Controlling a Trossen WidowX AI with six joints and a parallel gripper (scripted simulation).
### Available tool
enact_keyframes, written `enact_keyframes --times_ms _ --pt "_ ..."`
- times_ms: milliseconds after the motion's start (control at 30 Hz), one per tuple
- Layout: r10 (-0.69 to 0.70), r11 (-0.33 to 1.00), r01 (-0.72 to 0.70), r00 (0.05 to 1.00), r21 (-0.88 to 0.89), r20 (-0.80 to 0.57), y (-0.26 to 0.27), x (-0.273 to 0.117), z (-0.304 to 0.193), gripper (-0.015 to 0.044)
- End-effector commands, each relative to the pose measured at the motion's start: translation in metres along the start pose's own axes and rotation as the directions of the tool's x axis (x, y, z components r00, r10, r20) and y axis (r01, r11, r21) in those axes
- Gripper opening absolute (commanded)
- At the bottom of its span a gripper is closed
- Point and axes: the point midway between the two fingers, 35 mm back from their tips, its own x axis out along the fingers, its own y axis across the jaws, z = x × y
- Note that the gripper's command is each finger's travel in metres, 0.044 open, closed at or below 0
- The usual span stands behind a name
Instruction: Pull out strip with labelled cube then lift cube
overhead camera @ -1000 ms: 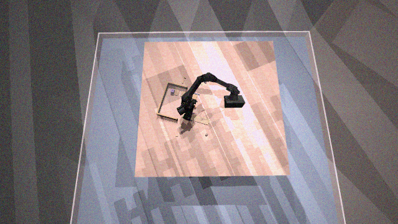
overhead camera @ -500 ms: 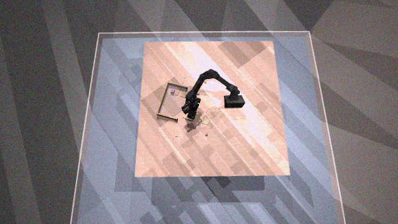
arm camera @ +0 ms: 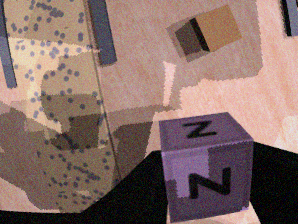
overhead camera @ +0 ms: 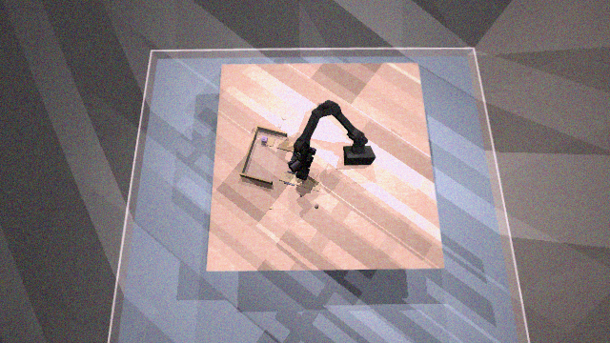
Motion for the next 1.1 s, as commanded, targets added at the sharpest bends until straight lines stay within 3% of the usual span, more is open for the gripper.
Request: enact_keyframes --times_ms 0,333,1067 --pt "0.0 1.0 0.0 1.0 0.002 -0.004 -0.006 0.001 -0.01 0.0" --pt "0.001 1.0 -0.001 1.0 0.001 -0.005 -0.007 -0.034 -0.012 0.0" --pt "0.001 1.0 -0.001 1.0 0.001 -0.005 -0.007 -0.035 -0.012 0.0"
